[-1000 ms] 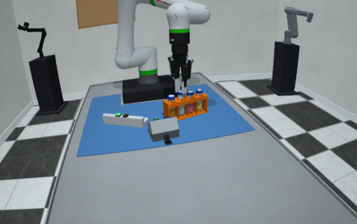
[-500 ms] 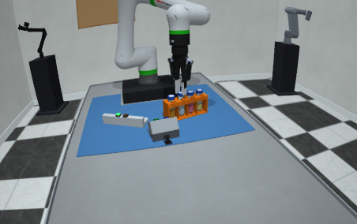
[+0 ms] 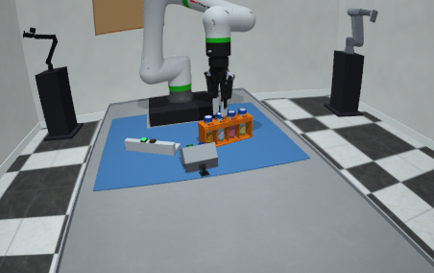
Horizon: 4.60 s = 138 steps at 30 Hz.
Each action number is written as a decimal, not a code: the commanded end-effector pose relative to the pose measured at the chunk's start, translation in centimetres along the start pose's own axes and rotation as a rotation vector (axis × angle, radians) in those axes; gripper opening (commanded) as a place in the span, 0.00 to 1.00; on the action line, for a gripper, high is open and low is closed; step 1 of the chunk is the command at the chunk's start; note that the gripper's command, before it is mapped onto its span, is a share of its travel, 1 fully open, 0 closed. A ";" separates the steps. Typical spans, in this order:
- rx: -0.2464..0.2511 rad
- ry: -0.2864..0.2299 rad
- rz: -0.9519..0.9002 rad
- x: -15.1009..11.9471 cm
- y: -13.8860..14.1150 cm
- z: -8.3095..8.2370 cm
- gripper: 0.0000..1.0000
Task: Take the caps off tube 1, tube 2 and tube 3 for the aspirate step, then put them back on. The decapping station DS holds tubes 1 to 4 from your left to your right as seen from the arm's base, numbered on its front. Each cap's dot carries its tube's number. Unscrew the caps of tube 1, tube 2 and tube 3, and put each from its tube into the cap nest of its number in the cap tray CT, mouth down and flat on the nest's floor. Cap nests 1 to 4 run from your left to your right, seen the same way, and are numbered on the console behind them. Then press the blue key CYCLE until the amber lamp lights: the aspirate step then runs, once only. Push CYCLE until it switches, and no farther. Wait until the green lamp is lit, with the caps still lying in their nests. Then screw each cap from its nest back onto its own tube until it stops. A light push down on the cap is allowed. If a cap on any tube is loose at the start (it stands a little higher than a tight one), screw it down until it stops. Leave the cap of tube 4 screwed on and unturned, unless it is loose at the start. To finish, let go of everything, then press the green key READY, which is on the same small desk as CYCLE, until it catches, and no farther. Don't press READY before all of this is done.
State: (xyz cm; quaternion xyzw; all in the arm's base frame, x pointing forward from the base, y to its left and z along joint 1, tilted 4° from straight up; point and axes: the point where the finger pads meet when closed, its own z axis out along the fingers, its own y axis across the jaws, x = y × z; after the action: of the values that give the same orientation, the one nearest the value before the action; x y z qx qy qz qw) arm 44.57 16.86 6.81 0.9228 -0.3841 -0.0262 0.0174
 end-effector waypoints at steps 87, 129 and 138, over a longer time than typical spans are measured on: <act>0.000 0.000 0.785 0.0 0.0 0.9 0.35; 0.000 0.000 0.000 0.0 0.0 0.8 0.00; 0.000 0.000 0.000 0.0 0.0 0.8 0.00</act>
State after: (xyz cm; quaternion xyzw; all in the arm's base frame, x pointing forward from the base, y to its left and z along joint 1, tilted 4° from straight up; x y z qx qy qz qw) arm 44.53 16.86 6.05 0.9228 -0.3840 -0.0261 0.0173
